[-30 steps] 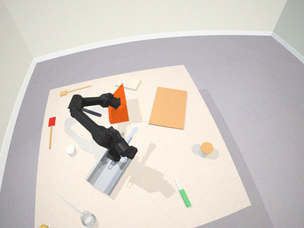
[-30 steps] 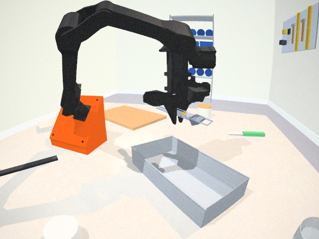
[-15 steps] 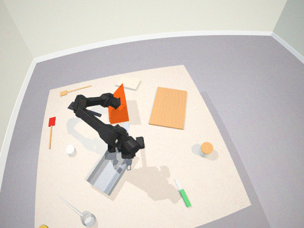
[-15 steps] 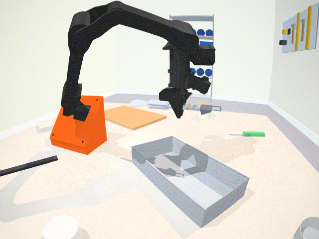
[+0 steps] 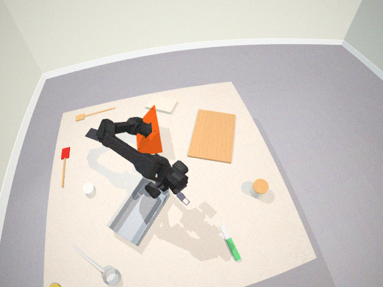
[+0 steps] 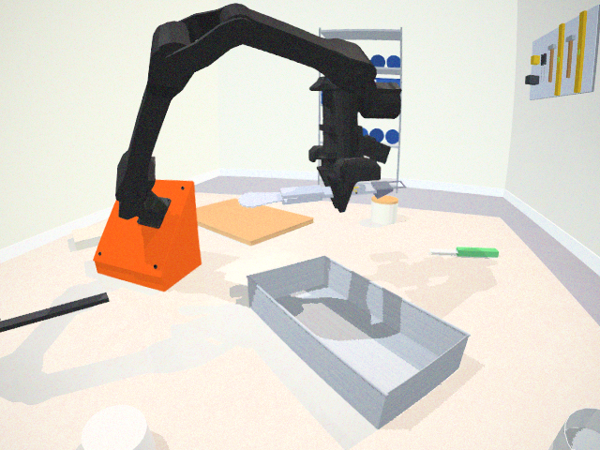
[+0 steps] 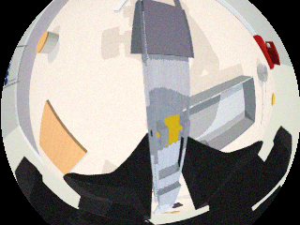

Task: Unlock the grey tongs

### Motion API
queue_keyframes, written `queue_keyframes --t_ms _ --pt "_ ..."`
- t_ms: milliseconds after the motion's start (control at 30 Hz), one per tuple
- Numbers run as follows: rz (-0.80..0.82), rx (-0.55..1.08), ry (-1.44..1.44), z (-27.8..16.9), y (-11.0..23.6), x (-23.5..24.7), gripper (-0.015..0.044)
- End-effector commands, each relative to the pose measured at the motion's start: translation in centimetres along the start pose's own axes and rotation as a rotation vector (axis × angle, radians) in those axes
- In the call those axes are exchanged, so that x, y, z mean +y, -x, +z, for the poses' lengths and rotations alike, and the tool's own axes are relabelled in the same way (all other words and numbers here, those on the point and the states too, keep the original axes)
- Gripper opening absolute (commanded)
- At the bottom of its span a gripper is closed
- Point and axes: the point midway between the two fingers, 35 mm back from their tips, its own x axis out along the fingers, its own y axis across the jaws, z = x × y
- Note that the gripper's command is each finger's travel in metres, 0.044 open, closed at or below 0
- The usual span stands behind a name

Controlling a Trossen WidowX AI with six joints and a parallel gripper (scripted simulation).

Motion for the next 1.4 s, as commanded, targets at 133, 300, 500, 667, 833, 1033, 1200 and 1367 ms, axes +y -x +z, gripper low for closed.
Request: queue_keyframes --t_ms 133,300,500,667,833,1033,1200,1367 --pt "0.005 -0.005 0.327 0.8 0.5 1.8 -0.015" --pt "0.004 -0.004 0.529 1.2 0.6 3.0 -0.015" --pt "0.004 -0.002 0.772 1.6 0.8 4.4 -0.015" --pt "0.004 0.0 0.974 1.8 0.9 5.5 -0.015" --pt "0.004 0.003 1.176 2.0 1.0 6.7 -0.015" --pt "0.004 0.007 1.418 2.3 1.1 8.1 -0.015" --pt "0.005 0.011 1.619 2.4 1.2 9.3 -0.015" --pt "0.007 0.016 1.82 2.5 1.2 10.5 -0.015"
